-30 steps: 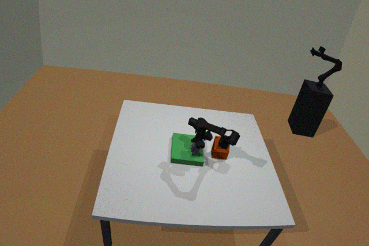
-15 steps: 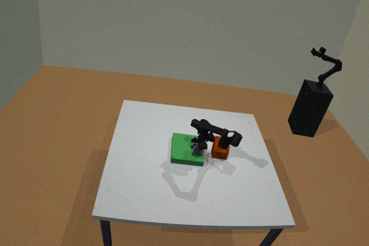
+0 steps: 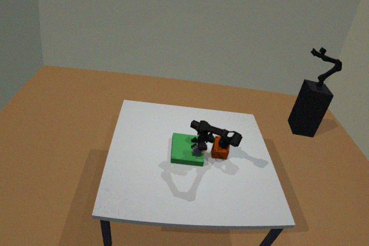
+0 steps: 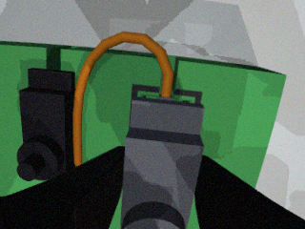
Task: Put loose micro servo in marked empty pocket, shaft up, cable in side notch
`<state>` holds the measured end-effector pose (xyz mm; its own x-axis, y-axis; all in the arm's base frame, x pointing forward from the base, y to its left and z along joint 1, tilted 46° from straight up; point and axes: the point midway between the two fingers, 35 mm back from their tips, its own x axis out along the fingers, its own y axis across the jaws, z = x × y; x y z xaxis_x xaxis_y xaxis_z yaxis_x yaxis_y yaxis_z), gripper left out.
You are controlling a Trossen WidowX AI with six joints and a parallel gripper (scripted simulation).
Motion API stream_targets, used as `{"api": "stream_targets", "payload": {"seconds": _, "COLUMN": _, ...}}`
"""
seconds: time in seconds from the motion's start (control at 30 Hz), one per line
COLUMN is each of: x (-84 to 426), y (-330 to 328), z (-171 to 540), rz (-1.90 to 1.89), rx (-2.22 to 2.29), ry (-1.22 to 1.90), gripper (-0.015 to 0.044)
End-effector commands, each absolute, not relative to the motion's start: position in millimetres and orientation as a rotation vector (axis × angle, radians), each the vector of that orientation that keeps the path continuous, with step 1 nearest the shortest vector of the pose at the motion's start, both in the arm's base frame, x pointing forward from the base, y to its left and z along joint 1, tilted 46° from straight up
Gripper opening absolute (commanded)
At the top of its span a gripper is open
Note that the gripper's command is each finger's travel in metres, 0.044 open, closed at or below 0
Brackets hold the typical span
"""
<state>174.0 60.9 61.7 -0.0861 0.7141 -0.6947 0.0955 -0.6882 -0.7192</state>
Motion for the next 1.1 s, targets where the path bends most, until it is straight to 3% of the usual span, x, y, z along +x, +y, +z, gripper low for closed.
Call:
{"api": "stream_targets", "payload": {"seconds": 0.0, "x": 174.7, "y": 61.8, "z": 61.6, "rz": 1.819, "rx": -1.743, "ry": -0.874, "gripper": 0.0}}
{"api": "stream_targets", "payload": {"seconds": 1.07, "x": 172.1, "y": 84.5, "z": 40.1, "rz": 1.818, "rx": -1.743, "ry": -0.875, "gripper": 0.0}}
